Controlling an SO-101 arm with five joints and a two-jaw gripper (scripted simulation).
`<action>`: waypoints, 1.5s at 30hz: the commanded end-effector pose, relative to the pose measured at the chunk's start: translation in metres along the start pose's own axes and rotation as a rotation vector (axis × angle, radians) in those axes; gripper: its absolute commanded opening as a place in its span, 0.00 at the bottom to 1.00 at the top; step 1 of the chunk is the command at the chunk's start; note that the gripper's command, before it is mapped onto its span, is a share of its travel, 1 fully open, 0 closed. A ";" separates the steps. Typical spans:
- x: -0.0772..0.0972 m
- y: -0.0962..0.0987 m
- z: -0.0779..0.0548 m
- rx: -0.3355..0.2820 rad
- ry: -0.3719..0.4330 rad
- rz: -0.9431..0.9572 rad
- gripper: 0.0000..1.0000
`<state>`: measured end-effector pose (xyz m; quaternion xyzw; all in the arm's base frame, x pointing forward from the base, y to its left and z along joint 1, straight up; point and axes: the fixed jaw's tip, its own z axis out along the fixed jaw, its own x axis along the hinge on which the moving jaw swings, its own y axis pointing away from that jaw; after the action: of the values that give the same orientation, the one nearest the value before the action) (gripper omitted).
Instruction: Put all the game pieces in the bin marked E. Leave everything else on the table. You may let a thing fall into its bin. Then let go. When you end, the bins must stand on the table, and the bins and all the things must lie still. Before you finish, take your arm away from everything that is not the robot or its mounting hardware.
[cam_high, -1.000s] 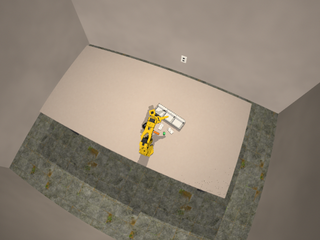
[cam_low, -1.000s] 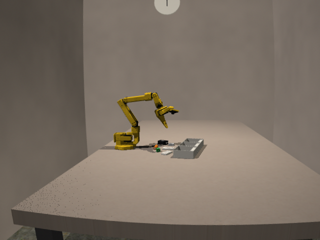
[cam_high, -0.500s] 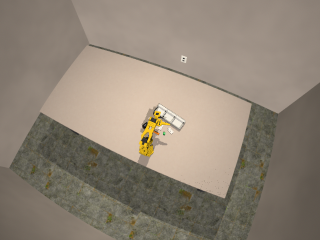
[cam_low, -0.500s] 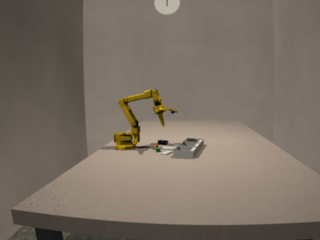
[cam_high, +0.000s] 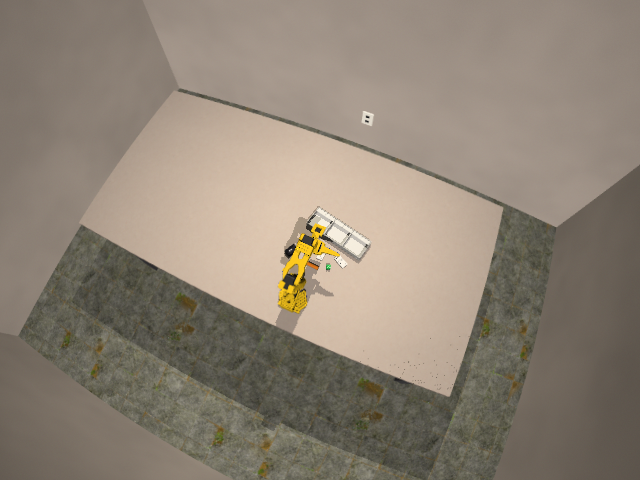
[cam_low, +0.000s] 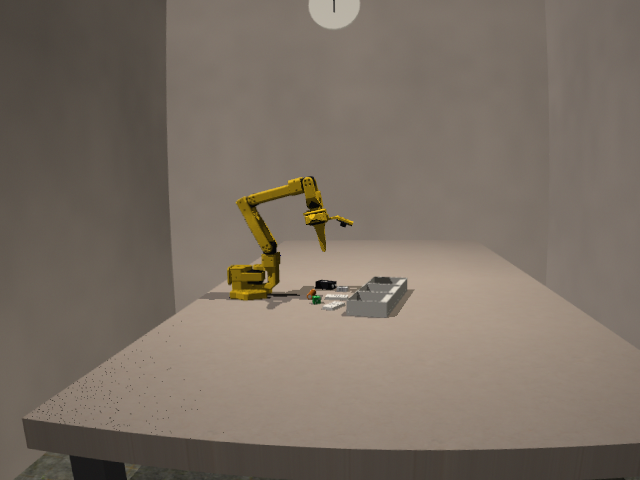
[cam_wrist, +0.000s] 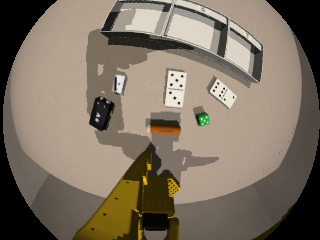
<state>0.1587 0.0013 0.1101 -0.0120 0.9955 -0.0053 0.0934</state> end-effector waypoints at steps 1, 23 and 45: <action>-0.003 -0.001 -0.005 0.002 -0.025 0.024 1.00; -0.008 -0.003 -0.010 0.005 -0.058 0.041 1.00; -0.071 -0.047 -0.005 0.079 -0.242 0.110 1.00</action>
<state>0.2120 -0.0335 0.1193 0.0415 0.9835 -0.0268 0.1738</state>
